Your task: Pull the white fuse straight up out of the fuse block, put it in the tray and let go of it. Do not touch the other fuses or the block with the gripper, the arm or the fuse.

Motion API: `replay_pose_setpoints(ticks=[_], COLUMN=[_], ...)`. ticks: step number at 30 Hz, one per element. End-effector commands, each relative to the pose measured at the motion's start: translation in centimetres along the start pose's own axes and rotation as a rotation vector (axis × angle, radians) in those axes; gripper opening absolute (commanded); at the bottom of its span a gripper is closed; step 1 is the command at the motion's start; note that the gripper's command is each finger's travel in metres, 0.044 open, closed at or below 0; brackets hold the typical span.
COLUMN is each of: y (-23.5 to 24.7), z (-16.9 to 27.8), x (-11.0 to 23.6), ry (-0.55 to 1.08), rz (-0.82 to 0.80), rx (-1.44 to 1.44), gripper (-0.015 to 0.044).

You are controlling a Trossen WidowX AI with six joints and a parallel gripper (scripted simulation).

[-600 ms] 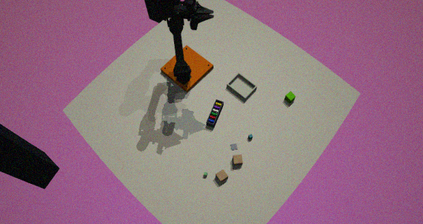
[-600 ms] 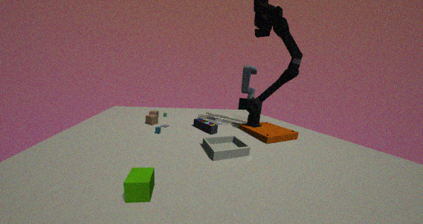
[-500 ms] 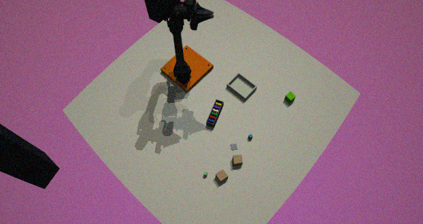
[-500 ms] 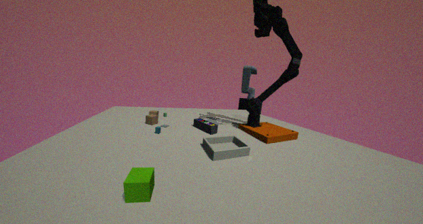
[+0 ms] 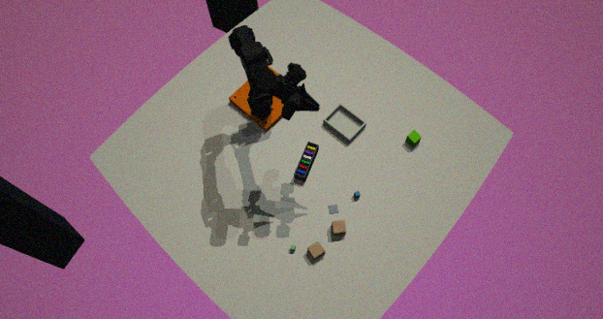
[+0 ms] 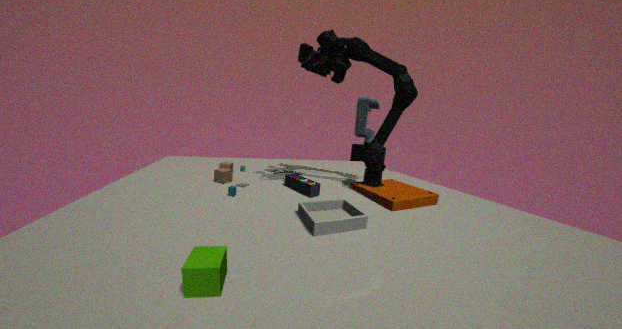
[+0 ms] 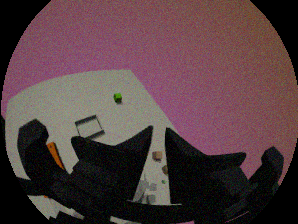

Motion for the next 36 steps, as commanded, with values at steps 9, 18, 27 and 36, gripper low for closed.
replay_pose_setpoints(ticks=[9, 18, 27, 36], y=[6.6, 14.6, 14.8, 15.4], z=[9.9, 14.9, 15.2, 15.8], x=[-12.5, -16.5, -16.7, -16.9], ry=[0.535, 1.009, 1.009, 1.009], rz=[-0.355, -0.498, -0.498, -0.498], rx=[-0.470, -0.559, -0.559, -0.559], gripper=[0.0074, 0.0074, 0.0074, 0.0074])
Point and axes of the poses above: the point midway between the two fingers, 35 mm back from their tips, its own x axis back along the fingers, its own y axis across the jaws, z = x × y, the point moved 7 cm from there along x, back along the fingers, and after that the axes turned 12 degrees about x, right-handed, at the moved point
